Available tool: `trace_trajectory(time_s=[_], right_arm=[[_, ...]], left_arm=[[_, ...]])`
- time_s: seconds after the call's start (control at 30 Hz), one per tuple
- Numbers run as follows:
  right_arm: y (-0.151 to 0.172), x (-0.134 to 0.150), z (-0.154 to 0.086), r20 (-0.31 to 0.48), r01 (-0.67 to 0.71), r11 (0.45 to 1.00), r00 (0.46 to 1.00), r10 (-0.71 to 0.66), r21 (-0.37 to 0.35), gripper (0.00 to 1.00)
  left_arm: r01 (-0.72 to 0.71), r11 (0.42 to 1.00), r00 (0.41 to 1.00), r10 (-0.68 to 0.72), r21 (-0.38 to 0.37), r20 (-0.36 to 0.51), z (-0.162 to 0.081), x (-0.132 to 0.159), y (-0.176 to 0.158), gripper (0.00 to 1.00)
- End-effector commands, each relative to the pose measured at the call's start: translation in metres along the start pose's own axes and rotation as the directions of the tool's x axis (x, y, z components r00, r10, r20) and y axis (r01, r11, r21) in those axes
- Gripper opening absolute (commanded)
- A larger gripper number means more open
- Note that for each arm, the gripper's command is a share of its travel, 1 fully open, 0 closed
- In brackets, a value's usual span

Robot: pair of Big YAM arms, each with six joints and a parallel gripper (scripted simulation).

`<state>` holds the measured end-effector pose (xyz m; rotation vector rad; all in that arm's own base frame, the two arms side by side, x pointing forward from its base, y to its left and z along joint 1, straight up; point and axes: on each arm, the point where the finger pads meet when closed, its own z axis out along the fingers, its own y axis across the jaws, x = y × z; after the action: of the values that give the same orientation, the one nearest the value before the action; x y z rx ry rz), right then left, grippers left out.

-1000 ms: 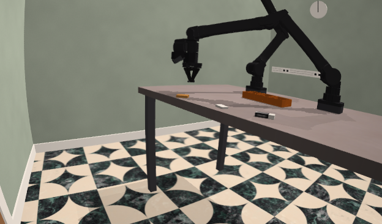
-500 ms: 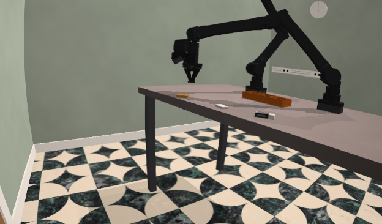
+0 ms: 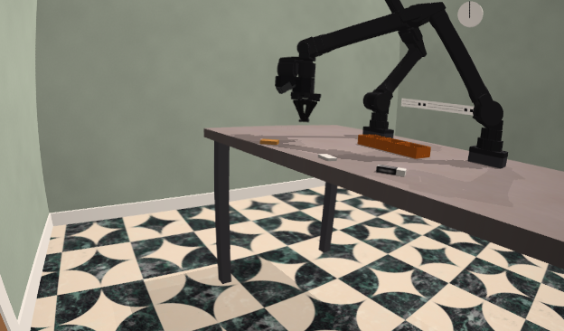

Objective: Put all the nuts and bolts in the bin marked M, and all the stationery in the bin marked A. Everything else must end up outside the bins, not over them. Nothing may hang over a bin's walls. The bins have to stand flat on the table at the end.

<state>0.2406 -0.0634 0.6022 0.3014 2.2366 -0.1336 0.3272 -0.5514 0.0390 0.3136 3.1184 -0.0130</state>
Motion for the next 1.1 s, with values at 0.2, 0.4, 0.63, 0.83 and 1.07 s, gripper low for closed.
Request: trace_trajectory(time_s=[0.2, 0.4, 0.63, 0.83, 1.07], right_arm=[[-0.002, 0.003, -0.005, -0.001, 0.007, 1.000, 1.000, -0.007, 0.002, 1.00], [-0.002, 0.003, -0.005, -0.001, 0.007, 1.000, 1.000, -0.007, 0.002, 1.00], [-0.002, 0.003, -0.005, -0.001, 0.007, 1.000, 1.000, -0.007, 0.002, 1.00], [-0.002, 0.003, -0.005, -0.001, 0.007, 1.000, 1.000, -0.007, 0.002, 1.00], [-0.002, 0.003, -0.005, -0.001, 0.007, 1.000, 1.000, -0.007, 0.002, 1.00]], left_arm=[[0.005, 1.000, 1.000, -0.005, 0.027, 0.020, -0.010, 0.043, 0.023, 0.10], [0.011, 1.000, 1.000, -0.012, 0.026, 0.019, -0.009, 0.060, 0.039, 0.10], [0.005, 1.000, 1.000, -0.005, 0.025, 0.017, -0.007, 0.097, 0.061, 0.10], [0.005, 1.000, 1.000, -0.005, 0.024, 0.015, -0.006, 0.127, 0.082, 0.10], [0.055, 0.998, 0.998, -0.055, 0.024, 0.012, -0.005, 0.151, 0.100, 0.10]])
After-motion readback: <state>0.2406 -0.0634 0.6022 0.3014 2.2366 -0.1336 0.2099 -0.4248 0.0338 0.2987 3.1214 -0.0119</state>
